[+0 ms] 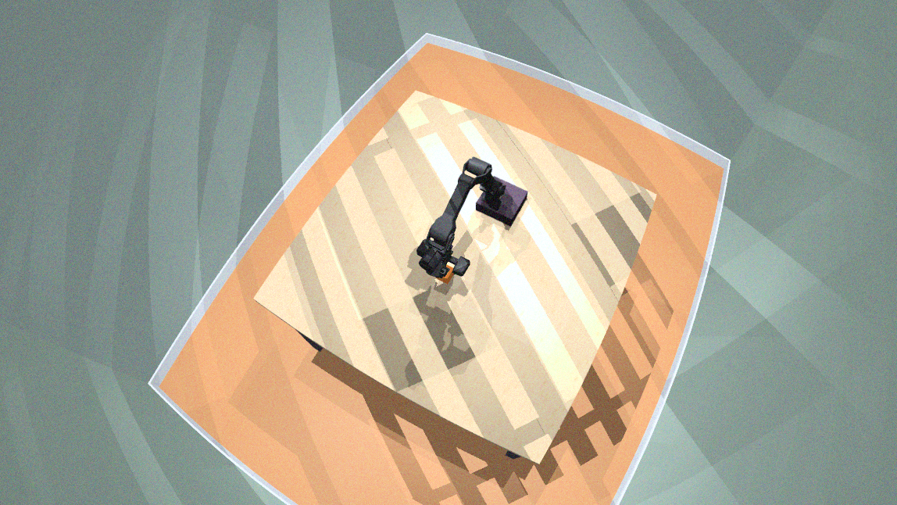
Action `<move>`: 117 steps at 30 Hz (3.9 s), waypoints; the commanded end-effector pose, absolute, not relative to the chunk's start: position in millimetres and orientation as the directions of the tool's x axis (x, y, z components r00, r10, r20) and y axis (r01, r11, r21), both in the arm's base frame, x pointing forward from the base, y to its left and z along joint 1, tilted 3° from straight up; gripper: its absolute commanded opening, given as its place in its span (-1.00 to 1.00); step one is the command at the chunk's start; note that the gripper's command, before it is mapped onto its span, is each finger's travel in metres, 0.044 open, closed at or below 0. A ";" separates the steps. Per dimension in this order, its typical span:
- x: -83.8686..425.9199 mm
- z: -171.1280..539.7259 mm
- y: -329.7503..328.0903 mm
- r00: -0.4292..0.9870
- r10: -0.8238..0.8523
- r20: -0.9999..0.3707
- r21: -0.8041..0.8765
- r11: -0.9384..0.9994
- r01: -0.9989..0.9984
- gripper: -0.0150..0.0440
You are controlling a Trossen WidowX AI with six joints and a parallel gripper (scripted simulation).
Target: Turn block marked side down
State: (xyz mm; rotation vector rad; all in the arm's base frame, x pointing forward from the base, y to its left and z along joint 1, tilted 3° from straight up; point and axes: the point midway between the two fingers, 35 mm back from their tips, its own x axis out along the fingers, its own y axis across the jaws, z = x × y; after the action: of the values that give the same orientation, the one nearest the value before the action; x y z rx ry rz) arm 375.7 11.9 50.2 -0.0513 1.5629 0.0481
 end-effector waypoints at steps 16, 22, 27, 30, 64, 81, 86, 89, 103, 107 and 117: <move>373.8 19.6 12.8 -0.007 0.001 -1.000 0.002 0.998 -0.059 1.00; 373.5 9.9 12.8 -0.007 0.001 -1.000 0.002 0.998 -0.059 1.00; 373.1 4.4 12.8 -0.007 0.001 -1.000 0.002 0.998 -0.059 1.00; 373.1 4.4 12.8 -0.007 0.001 -1.000 0.002 0.998 -0.059 0.91; 373.5 34.5 12.7 -0.007 0.001 -1.000 0.002 0.998 -0.059 -0.49; 376.2 27.4 12.8 0.182 0.013 -0.983 0.002 0.998 -0.058 -0.49; 375.9 26.0 12.7 0.256 0.017 -0.966 0.002 0.998 -0.058 -0.49; 375.4 25.6 12.7 0.300 0.020 -0.954 0.002 0.998 -0.058 -0.49; 368.7 27.1 12.4 0.485 0.030 -0.874 0.002 0.998 -0.059 -0.49; 368.6 27.1 12.4 0.487 0.030 -0.873 0.002 0.998 -0.059 -0.49; 378.3 8.4 12.7 0.593 0.036 -0.804 0.002 0.998 -0.058 -0.49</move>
State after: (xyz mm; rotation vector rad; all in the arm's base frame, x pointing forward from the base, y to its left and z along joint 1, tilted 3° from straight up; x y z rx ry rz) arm 378.1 12.4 18.2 -0.0319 0.9710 0.0531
